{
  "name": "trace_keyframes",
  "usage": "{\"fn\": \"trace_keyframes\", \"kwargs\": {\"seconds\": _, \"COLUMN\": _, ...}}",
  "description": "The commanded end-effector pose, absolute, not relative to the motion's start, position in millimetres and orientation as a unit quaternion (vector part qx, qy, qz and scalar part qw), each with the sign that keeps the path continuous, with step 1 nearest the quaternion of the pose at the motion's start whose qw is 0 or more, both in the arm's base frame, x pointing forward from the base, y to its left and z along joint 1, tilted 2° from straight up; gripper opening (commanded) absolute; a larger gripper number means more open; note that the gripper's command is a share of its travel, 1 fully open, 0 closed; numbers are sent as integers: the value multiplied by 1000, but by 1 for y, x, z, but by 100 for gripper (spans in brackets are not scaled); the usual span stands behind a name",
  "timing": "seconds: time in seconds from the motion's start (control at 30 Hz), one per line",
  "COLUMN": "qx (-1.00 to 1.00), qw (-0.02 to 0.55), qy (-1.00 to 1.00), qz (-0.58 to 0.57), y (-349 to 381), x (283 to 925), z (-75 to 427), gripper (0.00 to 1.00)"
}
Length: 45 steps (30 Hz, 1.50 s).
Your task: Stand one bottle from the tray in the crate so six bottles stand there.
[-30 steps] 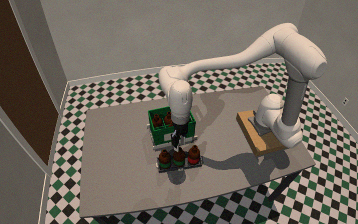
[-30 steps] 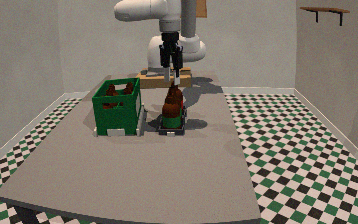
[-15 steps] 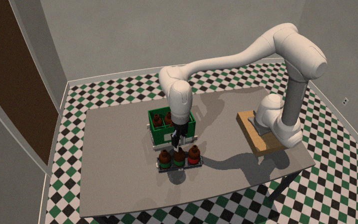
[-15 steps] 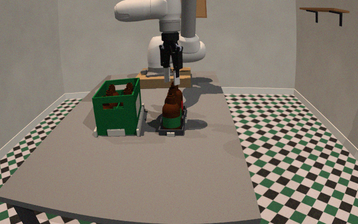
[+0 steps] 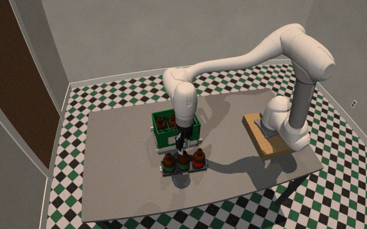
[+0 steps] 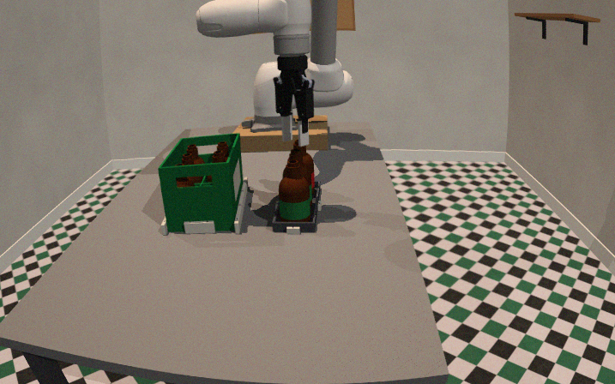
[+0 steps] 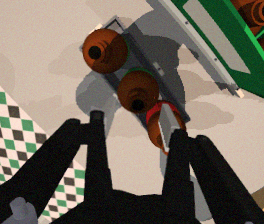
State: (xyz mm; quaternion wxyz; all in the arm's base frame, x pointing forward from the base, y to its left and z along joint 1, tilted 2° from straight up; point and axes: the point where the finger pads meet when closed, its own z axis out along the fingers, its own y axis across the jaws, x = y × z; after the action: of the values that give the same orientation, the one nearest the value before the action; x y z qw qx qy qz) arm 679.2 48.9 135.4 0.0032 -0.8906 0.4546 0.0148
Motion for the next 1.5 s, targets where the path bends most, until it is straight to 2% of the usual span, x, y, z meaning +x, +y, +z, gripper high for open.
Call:
{"fn": "trace_keyframes", "kwargs": {"seconds": 0.0, "qx": -891, "qw": 3, "qy": 455, "qz": 15, "y": 49, "x": 679, "z": 135, "gripper": 38}}
{"fn": "trace_keyframes", "kwargs": {"seconds": 1.47, "qx": -891, "qw": 3, "qy": 455, "qz": 15, "y": 50, "x": 678, "z": 101, "gripper": 38}}
